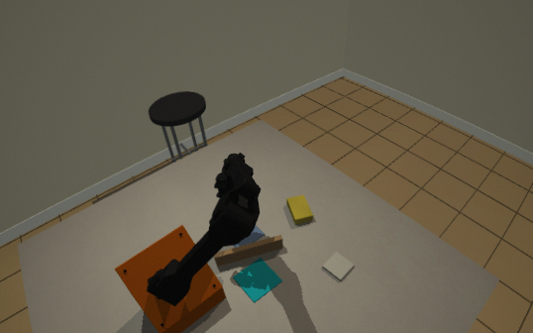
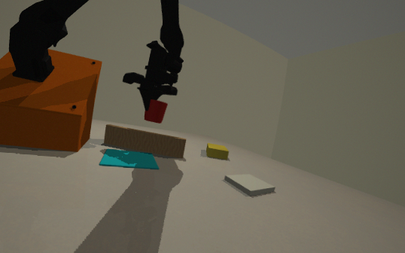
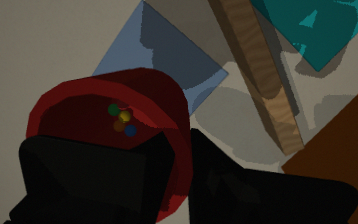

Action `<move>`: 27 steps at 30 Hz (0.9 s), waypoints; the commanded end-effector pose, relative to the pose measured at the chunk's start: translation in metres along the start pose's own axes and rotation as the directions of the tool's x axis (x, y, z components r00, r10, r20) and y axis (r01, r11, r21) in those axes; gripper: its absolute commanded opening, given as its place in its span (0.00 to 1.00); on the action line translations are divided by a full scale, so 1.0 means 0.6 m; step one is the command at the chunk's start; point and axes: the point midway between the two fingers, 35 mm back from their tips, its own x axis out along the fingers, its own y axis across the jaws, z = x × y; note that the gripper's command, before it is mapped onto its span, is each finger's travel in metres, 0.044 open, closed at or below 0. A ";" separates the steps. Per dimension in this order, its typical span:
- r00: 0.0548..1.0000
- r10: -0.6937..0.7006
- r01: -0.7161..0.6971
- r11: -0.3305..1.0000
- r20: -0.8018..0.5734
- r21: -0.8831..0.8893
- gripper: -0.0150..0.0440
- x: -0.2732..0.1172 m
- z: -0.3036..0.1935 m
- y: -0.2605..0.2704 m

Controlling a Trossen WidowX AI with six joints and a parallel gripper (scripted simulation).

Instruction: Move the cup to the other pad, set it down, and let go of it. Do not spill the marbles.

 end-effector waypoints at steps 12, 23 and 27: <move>1.000 -0.001 0.001 1.000 0.000 0.000 0.25 0.000 0.000 0.000; 1.000 0.000 0.000 1.000 -0.002 0.002 0.25 -0.001 0.019 -0.022; 1.000 0.000 0.000 1.000 -0.002 0.002 0.25 -0.001 0.027 -0.031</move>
